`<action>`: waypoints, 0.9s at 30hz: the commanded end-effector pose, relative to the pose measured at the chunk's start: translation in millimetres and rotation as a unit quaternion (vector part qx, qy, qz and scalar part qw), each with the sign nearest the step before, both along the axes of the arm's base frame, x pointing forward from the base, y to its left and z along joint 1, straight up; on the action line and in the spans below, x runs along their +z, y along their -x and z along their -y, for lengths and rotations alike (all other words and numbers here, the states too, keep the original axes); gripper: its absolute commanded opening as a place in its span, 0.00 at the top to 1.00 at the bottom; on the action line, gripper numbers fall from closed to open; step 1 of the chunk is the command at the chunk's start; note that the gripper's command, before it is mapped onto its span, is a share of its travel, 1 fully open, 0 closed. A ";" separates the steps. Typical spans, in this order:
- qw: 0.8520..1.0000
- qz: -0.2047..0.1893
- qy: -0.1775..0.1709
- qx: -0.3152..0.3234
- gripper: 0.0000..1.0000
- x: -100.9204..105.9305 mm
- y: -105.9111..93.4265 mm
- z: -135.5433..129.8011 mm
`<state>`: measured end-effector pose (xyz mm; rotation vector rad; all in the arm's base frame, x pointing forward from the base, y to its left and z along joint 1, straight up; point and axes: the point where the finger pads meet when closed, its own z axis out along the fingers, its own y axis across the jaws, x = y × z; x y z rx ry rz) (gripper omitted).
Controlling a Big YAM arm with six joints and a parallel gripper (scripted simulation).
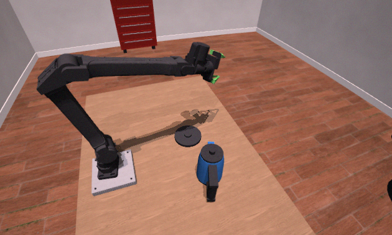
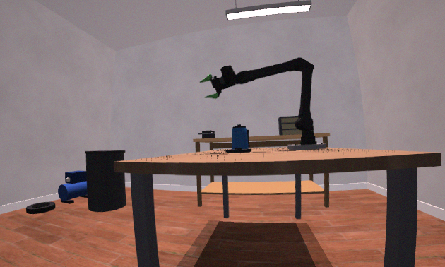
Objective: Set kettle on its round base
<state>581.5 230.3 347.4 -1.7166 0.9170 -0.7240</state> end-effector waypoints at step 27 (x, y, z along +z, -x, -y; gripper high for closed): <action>1.000 0.021 -0.018 -0.005 0.26 34.8 -5.3 1.0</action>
